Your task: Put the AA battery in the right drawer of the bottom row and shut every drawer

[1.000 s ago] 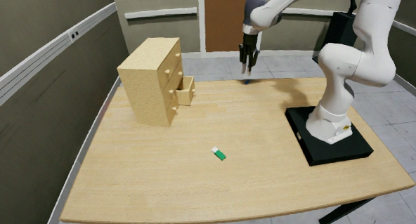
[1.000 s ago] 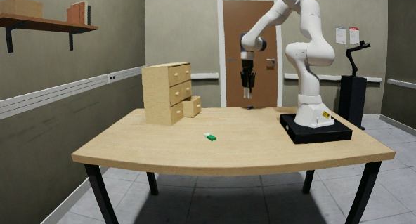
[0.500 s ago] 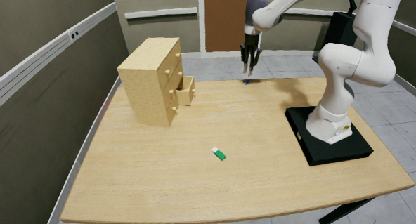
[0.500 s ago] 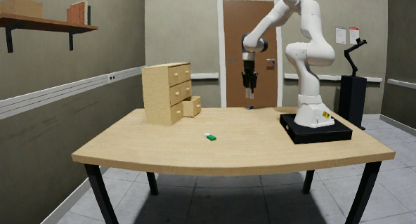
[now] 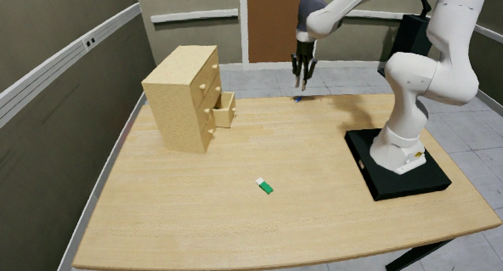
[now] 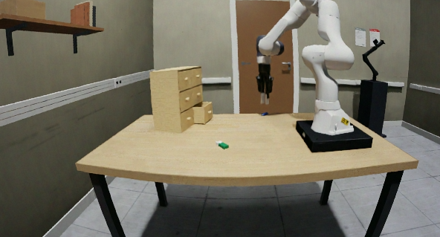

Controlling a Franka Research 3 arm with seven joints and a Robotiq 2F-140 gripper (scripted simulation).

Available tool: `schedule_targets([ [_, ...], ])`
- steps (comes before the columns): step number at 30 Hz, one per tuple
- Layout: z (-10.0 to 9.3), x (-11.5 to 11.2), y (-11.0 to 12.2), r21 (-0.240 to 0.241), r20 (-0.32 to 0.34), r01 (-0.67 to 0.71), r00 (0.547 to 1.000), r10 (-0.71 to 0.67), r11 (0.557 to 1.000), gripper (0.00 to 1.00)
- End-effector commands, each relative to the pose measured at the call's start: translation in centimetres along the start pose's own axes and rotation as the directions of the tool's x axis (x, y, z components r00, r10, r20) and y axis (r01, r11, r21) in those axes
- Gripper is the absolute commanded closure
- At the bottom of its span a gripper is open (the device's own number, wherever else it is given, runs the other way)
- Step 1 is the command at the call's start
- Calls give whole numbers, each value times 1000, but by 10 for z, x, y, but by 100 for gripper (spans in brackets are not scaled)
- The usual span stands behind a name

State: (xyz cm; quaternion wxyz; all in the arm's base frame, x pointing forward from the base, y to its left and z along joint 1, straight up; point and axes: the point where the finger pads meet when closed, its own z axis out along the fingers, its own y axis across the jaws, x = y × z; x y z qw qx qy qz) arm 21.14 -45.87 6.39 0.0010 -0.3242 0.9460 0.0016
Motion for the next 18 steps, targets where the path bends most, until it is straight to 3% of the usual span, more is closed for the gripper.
schedule_targets([
  [1, -1, 3, -2, 7, -1, 15, 1000, -15, 1000, 72],
  [18, 0, 5, -3, 8, -4, 20, 1000, -20, 1000, 72],
])
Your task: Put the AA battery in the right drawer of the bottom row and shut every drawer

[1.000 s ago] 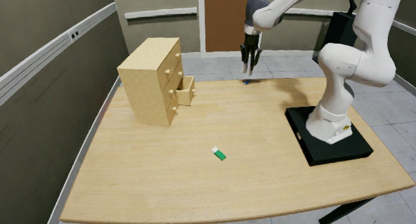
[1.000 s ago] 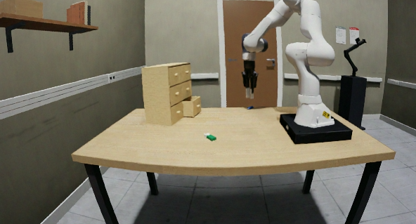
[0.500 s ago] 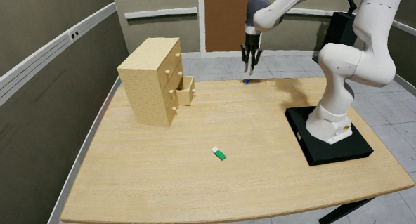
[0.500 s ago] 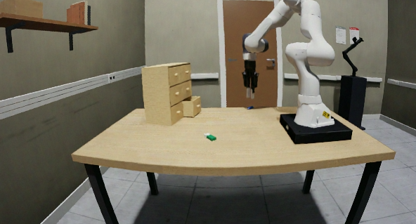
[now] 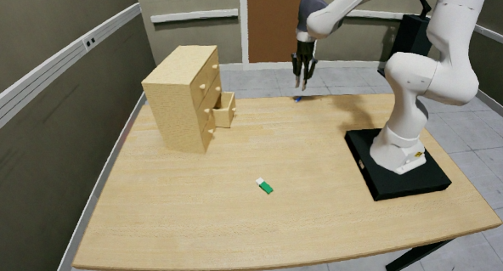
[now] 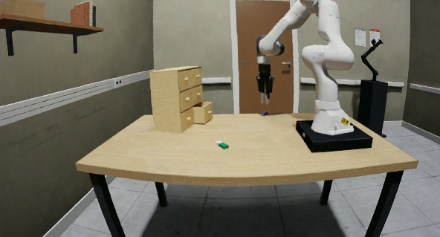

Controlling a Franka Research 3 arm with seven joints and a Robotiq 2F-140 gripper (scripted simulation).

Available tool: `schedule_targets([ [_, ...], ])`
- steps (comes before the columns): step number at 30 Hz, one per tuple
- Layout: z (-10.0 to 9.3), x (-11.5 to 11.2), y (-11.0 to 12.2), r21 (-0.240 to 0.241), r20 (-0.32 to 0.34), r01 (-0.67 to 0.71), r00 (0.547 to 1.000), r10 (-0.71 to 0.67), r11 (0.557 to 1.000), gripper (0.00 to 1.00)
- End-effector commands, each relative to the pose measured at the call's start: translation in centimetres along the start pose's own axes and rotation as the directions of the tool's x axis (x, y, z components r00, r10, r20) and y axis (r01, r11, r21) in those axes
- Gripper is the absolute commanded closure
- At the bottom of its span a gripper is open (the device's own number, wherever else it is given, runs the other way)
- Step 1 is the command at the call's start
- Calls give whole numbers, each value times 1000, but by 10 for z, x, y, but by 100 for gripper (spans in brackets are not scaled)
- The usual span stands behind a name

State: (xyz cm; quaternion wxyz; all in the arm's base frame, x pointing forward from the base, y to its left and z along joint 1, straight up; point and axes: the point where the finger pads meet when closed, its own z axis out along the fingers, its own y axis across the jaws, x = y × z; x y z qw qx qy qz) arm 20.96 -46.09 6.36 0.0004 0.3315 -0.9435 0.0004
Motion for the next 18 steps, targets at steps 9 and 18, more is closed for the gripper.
schedule_targets([
  [9, -1, 2, -2, 5, 0, 4, 1000, -4, 1000, 74],
  [18, -1, 2, -2, 5, 0, 4, 1000, -4, 1000, 74],
])
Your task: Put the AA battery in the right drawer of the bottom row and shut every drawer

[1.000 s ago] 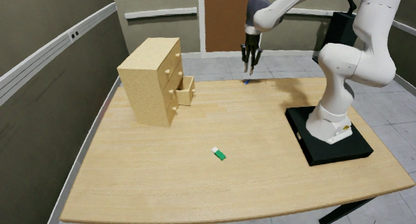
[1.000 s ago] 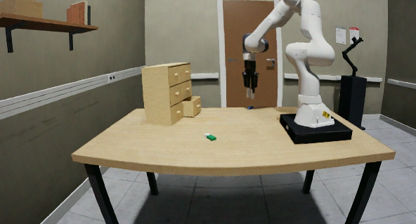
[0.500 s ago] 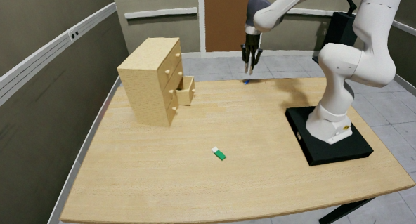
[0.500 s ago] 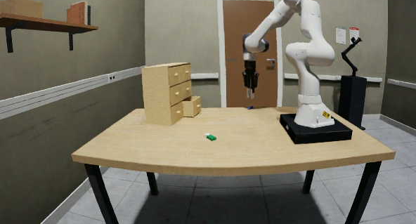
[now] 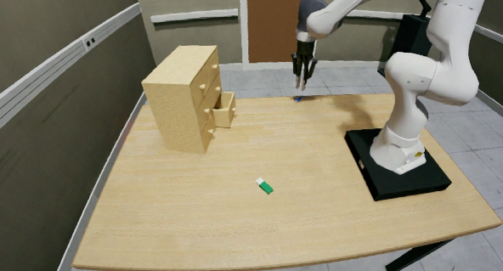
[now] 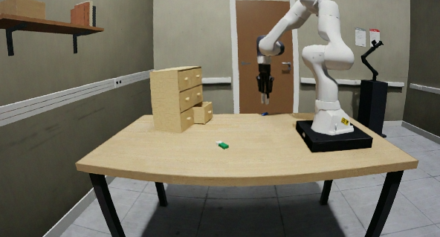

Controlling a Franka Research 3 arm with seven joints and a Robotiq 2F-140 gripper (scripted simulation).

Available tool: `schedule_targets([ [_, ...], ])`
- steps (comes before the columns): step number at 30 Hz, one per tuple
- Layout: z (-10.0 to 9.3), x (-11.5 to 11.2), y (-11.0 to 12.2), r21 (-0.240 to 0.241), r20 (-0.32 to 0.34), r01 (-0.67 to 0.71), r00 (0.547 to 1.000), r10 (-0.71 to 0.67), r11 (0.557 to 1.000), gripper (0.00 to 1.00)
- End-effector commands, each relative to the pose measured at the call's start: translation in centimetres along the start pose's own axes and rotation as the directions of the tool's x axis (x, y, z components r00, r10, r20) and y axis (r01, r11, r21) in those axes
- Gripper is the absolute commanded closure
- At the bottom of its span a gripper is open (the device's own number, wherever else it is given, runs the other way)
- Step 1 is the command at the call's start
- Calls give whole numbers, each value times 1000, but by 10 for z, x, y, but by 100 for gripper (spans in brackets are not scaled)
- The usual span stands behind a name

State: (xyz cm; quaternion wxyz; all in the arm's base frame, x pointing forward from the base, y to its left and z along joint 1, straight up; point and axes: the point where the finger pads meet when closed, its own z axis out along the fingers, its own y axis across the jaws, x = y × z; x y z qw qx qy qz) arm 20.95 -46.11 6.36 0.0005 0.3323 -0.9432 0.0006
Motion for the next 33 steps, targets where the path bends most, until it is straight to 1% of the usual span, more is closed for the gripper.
schedule_targets([
  [1, -1, 2, -2, 5, 1, 2, 1000, -2, 1000, 74],
  [7, 0, 2, -2, 5, 0, 2, 1000, -2, 1000, 74],
  [15, 6, 2, -2, 6, 0, 2, 1000, -2, 1000, 74],
  [30, 43, 2, -3, 6, 0, 2, 1000, -2, 1000, 74],
  [33, 45, 2, -4, 6, 0, 2, 1000, -2, 1000, 74],
])
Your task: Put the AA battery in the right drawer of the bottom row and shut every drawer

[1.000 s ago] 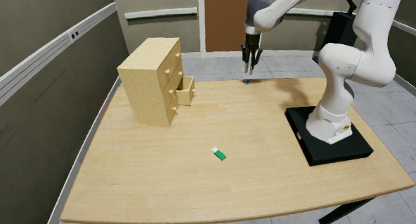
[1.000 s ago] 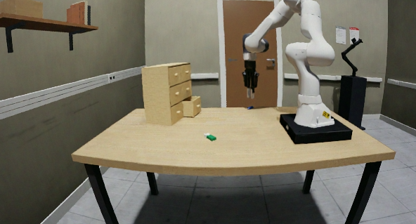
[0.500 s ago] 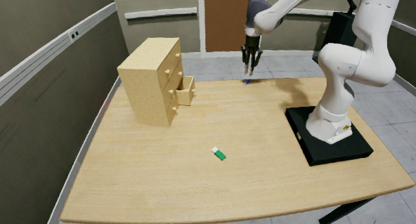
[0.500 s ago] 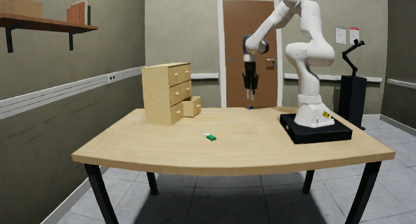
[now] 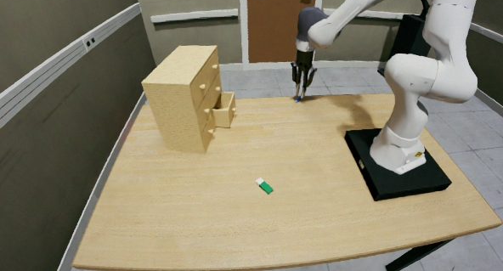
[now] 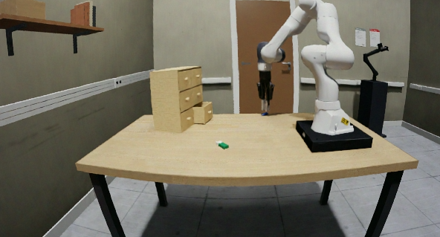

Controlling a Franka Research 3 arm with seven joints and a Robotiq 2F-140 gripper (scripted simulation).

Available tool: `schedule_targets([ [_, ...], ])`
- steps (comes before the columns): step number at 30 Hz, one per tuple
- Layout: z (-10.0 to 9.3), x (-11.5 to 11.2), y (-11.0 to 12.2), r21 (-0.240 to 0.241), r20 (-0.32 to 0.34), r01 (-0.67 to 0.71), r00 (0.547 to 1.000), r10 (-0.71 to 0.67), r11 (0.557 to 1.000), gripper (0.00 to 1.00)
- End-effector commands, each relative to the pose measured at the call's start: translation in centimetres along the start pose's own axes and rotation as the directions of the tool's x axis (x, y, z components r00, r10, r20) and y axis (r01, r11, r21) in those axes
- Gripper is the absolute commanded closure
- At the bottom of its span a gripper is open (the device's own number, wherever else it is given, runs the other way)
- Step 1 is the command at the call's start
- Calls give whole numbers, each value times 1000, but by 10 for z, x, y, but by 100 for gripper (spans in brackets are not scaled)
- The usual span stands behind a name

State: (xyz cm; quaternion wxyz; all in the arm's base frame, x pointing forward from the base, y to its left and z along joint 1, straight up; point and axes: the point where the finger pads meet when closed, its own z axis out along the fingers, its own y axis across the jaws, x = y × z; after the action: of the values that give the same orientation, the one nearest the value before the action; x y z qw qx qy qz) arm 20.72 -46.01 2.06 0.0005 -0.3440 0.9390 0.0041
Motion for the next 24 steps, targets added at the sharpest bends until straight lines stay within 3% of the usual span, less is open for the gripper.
schedule_targets([
  [1, 3, 2, -6, 14, -5, -23, 1000, 23, 1000, 74],
  [24, 9, 2, -6, 14, -5, -23, 1000, 23, 1000, 74],
])
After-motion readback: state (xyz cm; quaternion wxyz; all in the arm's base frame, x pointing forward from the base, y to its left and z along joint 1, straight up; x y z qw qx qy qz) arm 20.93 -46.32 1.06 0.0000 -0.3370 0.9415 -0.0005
